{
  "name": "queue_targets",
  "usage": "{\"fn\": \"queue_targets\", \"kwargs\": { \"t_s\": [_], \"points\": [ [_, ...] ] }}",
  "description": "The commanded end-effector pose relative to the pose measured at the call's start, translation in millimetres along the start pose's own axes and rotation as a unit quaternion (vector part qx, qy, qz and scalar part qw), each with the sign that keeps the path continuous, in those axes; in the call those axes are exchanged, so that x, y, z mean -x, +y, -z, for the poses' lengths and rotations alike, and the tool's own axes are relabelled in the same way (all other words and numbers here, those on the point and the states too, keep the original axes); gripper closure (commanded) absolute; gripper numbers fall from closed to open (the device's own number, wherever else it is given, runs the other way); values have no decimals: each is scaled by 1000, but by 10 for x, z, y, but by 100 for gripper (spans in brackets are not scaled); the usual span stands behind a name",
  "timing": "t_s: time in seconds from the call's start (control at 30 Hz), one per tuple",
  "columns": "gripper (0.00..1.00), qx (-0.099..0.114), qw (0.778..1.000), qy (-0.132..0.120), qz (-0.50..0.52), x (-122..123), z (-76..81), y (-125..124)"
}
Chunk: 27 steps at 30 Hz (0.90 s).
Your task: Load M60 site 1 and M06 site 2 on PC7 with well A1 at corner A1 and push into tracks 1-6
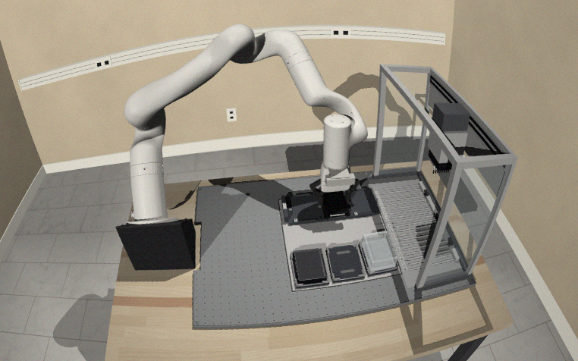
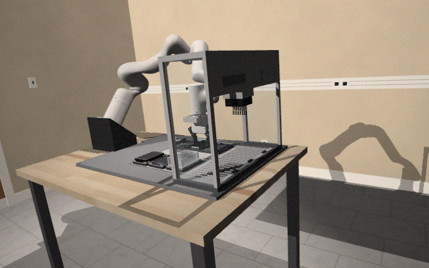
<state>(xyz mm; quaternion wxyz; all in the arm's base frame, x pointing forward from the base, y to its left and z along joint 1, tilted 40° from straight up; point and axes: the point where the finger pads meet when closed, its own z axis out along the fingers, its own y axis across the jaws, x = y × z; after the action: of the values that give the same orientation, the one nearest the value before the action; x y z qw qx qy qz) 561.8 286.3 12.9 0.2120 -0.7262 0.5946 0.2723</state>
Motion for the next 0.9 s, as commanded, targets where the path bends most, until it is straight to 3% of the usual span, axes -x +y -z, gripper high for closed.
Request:
{"fn": "queue_targets", "kwargs": {
  "t_s": [0.0,0.87],
  "points": [
    [0,-1,1000,0,0,2,85,-10],
    [0,-1,1000,0,0,2,452,-10]
  ]
}}
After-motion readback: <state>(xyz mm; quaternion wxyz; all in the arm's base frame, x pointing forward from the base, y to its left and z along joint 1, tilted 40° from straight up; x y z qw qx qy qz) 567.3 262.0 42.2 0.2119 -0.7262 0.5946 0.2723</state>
